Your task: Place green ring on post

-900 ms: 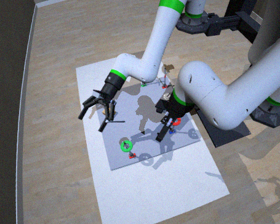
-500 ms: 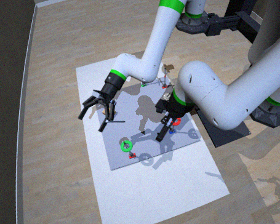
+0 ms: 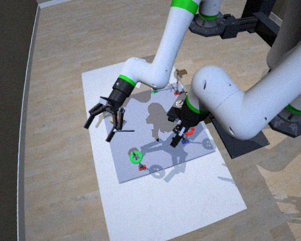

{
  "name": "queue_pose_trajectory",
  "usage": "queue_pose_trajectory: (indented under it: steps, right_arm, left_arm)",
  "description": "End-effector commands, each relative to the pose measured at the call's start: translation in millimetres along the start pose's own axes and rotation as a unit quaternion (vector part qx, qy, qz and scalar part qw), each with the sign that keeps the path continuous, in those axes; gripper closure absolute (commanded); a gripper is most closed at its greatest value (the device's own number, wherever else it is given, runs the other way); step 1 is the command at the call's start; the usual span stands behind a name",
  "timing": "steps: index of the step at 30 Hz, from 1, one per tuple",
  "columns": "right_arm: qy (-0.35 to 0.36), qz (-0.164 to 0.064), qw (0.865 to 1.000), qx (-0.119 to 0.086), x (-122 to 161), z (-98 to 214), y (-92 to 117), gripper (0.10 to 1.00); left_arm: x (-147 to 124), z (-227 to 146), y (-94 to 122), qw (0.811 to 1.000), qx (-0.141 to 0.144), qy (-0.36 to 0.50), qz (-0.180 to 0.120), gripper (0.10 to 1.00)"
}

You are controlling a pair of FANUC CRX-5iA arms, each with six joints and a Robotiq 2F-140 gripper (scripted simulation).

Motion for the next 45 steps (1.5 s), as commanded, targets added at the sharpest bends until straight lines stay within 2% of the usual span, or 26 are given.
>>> queue_pose_trajectory:
  steps: [1,10,13,20,24,33,39,41,45]
  right_arm:
    - [0.0,0.002,1.0,0.0,3,0,0,0.098]
    - [0.0,0.002,1.0,0.0,3,0,0,0.098]
    - [0.0,0.002,1.0,0.0,3,0,0,0.098]
    - [0.0,0.002,1.0,0.0,3,0,0,0.098]
    - [0.0,0.002,1.0,0.0,3,0,0,0.098]
    - [0.0,0.002,1.0,0.0,3,0,0,0.098]
    - [0.0,0.002,1.0,0.0,3,0,0,0.098]
    - [0.0,0.002,1.0,0.0,3,0,0,0.098]
    - [0.0,0.002,1.0,0.0,3,0,0,0.098]
  left_arm:
    - [1,0,1,1.0,0.0,0.0,0.001,0.849]
    - [1,0,1,1.0,0.0,0.0,0.001,0.849]
    - [1,-7,-6,1.0,0.009,-0.005,0.003,0.849]
    - [4,-39,-37,0.998,0.047,-0.03,0.014,0.849]
    - [4,-46,-43,0.998,0.056,-0.036,0.017,0.849]
    - [10,-99,-94,0.987,0.129,-0.088,0.041,0.849]
    - [10,-115,-112,0.981,0.153,-0.109,0.049,0.849]
    - [10,-115,-112,0.981,0.153,-0.109,0.049,0.849]
    - [14,-134,-131,0.971,0.187,-0.136,0.063,0.849]
Point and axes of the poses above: on each arm, the point where the finger pads meet when closed, its own y axis back along the fingers, its own z axis across the jaws, x = y × z, the point moved 3 cm from there along y, back along the fingers, and after that the axes turned 12 degrees about y, right-handed, at the moved point
